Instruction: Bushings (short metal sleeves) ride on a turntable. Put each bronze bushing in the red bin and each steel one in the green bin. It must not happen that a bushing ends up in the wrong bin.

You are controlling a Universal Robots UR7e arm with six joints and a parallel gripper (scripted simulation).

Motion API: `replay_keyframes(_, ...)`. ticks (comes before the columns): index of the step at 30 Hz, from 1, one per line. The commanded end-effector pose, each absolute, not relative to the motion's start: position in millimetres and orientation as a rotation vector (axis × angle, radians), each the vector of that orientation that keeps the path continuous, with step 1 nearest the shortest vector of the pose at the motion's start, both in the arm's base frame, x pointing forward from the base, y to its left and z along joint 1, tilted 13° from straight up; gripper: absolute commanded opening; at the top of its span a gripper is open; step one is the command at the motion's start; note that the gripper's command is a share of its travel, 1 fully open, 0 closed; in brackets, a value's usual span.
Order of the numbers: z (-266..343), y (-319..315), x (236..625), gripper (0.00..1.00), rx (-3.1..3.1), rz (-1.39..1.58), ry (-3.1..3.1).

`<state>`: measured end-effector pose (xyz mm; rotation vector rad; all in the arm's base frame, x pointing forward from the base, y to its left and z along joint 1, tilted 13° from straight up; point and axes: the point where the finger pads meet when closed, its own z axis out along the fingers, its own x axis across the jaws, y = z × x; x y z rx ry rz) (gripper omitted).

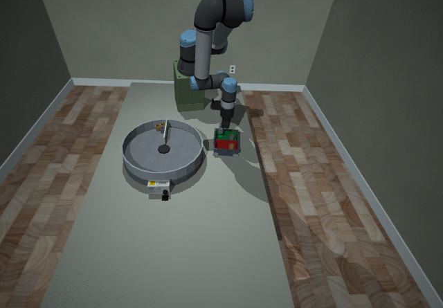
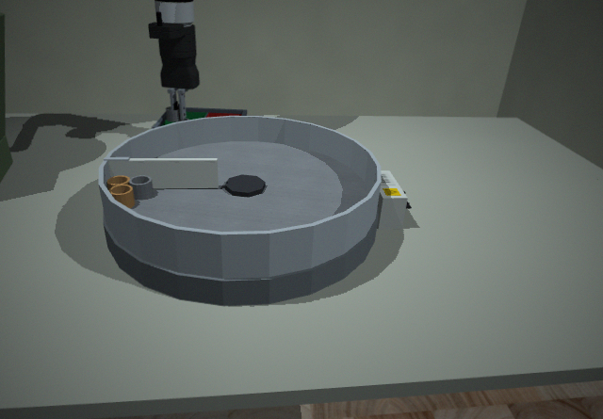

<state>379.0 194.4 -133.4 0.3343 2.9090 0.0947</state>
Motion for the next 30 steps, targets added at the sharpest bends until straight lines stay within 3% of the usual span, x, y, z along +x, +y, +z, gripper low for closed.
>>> replay_keyframes(1, -133.8, 194.6, 379.6, 0.00, 0.334, 0.096, 2.907)
replay_keyframes(30, -145.4, 195.8, 382.3, 0.00, 0.334, 0.096, 2.907)
